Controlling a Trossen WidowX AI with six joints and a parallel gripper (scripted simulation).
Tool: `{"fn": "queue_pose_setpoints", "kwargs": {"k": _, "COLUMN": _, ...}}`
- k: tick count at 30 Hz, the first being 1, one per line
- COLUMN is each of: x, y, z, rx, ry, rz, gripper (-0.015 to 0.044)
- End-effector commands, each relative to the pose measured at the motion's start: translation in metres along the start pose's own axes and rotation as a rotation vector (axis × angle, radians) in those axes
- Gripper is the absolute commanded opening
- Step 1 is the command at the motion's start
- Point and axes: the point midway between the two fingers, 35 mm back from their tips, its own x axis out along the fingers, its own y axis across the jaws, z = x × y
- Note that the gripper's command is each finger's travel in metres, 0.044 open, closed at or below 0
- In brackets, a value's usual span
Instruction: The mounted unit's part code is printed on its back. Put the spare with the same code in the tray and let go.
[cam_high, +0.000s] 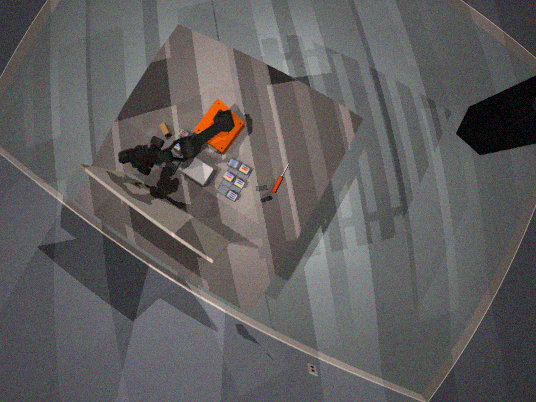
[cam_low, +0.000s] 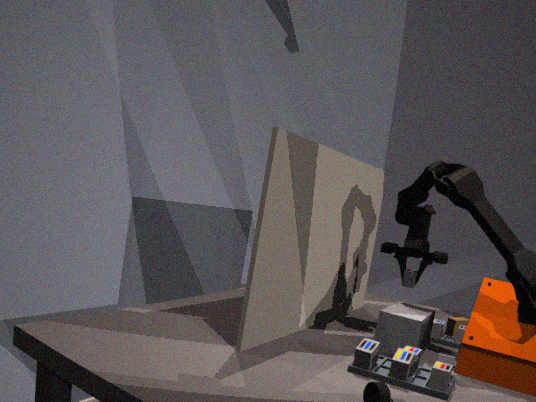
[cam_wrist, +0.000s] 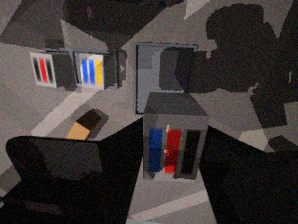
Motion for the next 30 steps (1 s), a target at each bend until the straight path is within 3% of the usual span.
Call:
{"fn": "queue_pose_setpoints", "kwargs": {"k": 1, "x": 0.007, "y": 0.0, "z": 0.0, "rx": 0.006, "ry": -0.005, "rz": -0.005, "gripper": 0.0}}
{"fn": "queue_pose_setpoints", "kwargs": {"k": 30, "x": 0.045, "y": -0.002, "z": 0.0, "rx": 0.006, "ry": -0.005, "rz": -0.006, "gripper": 0.0}}
